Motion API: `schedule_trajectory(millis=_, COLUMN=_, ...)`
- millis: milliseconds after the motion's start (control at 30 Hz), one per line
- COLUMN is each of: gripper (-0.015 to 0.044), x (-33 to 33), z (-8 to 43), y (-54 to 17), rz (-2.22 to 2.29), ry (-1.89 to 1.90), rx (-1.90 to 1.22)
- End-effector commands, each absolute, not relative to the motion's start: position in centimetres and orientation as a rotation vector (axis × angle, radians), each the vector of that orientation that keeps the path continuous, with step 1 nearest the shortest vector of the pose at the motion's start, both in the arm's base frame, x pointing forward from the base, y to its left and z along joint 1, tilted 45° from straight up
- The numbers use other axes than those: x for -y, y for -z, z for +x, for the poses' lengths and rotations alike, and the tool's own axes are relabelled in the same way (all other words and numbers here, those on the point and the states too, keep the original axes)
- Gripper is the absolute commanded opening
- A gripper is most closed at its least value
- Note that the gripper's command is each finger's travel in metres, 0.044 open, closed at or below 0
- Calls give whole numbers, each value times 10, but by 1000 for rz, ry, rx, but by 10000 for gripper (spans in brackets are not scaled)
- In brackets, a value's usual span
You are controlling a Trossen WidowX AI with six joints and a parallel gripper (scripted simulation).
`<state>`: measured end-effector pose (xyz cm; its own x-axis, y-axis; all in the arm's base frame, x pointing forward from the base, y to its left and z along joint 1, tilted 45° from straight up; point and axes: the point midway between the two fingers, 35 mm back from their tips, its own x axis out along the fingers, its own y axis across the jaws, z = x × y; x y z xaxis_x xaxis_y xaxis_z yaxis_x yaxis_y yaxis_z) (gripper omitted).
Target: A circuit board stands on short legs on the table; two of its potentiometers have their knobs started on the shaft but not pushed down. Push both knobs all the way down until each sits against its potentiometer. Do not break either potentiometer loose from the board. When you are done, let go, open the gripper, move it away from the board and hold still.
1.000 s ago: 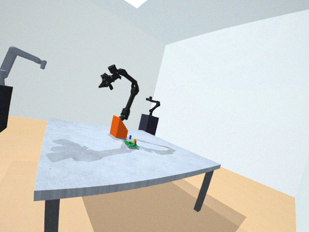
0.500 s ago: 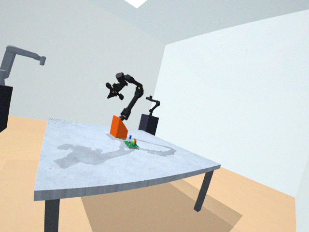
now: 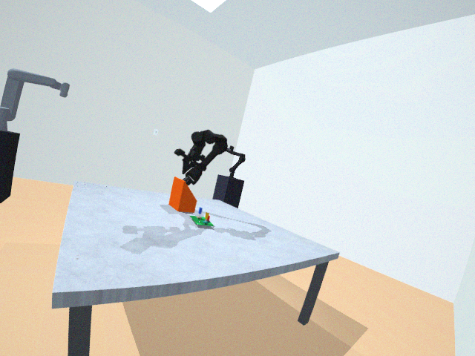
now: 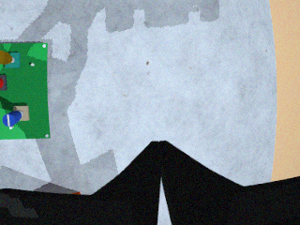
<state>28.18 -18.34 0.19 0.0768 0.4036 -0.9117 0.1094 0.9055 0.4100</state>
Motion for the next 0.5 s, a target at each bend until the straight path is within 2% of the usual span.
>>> schedule_trajectory(millis=0, gripper=0, x=145, z=293, y=-2, rz=387, ry=-376, rx=-1456)
schedule_trajectory(millis=467, gripper=0, x=15, z=300, y=-9, rz=284, ry=-843, rx=-1308)
